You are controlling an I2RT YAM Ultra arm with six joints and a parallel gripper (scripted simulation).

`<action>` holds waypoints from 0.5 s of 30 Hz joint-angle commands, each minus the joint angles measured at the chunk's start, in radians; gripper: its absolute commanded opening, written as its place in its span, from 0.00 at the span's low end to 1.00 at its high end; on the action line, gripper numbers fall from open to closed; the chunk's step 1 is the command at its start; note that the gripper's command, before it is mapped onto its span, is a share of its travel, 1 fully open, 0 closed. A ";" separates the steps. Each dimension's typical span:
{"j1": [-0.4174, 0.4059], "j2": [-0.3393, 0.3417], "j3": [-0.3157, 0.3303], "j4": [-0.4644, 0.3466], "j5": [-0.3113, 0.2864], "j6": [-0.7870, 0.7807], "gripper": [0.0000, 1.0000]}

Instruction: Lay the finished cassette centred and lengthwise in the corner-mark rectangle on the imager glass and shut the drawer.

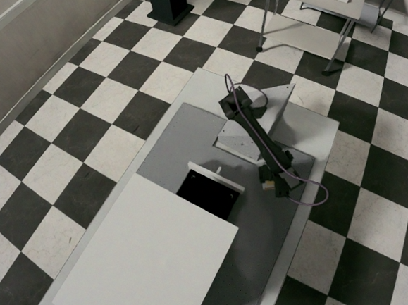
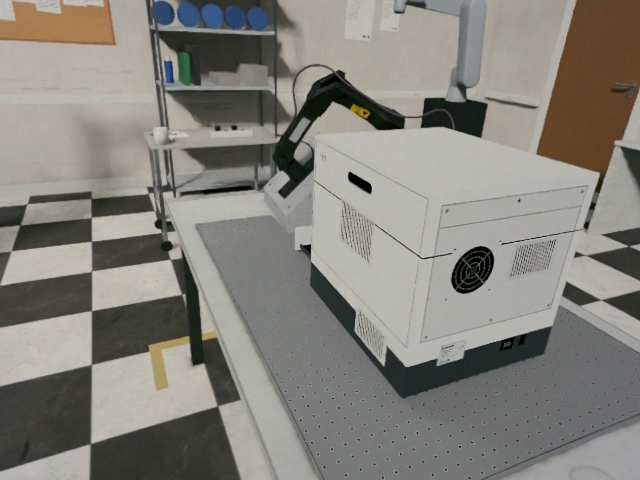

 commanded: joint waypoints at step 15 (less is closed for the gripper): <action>-0.093 -0.144 -0.101 0.012 0.072 -0.399 0.00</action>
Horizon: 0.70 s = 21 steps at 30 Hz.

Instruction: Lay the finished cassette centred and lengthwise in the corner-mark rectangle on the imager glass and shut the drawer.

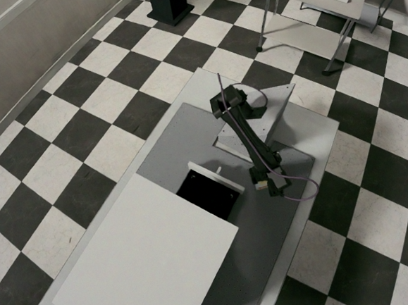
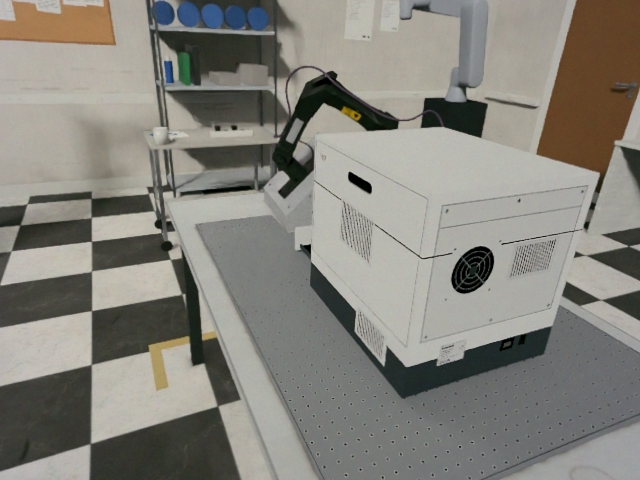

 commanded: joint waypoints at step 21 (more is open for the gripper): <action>-0.216 -0.278 -0.152 0.017 0.153 -0.989 0.00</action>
